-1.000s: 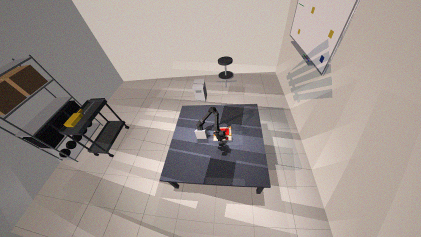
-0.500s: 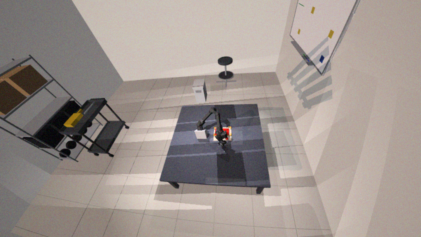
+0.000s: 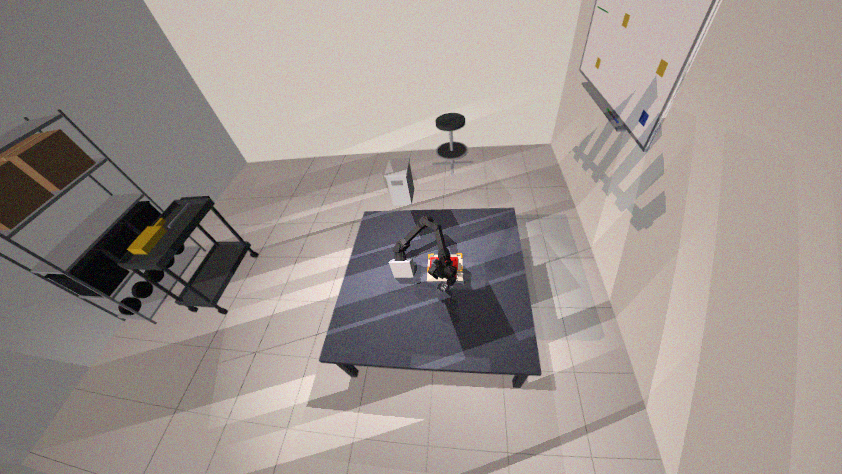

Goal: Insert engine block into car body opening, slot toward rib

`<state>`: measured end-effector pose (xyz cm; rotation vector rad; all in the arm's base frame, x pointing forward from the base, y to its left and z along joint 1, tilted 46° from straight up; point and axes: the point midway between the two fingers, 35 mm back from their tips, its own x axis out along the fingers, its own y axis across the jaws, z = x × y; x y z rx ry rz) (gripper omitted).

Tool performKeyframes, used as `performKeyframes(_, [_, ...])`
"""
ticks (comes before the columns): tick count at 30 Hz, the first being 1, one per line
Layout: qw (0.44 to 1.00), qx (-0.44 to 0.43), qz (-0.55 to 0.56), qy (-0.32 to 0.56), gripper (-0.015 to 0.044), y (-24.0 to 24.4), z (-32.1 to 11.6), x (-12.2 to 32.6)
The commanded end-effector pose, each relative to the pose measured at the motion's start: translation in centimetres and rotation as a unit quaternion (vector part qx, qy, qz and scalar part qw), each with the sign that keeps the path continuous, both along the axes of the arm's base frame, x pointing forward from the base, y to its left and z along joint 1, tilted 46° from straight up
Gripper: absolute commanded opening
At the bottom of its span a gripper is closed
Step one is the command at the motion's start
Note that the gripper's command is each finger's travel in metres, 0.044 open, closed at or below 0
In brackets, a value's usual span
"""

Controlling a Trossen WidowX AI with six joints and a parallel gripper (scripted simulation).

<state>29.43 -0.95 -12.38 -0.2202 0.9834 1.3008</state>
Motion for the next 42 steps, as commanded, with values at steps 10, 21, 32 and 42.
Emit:
performKeyframes(10, [1.0,0.008,0.012,-0.008,0.044,0.5,-1.1,1.0])
performKeyframes(21, [1.0,0.008,0.012,-0.008,0.044,1.5,-2.0,0.9])
performKeyframes(32, [1.0,0.008,0.012,-0.008,0.044,2.6,-3.1,0.8])
performKeyframes(42, [1.0,0.008,0.012,-0.008,0.0177,2.6,-3.1,0.8])
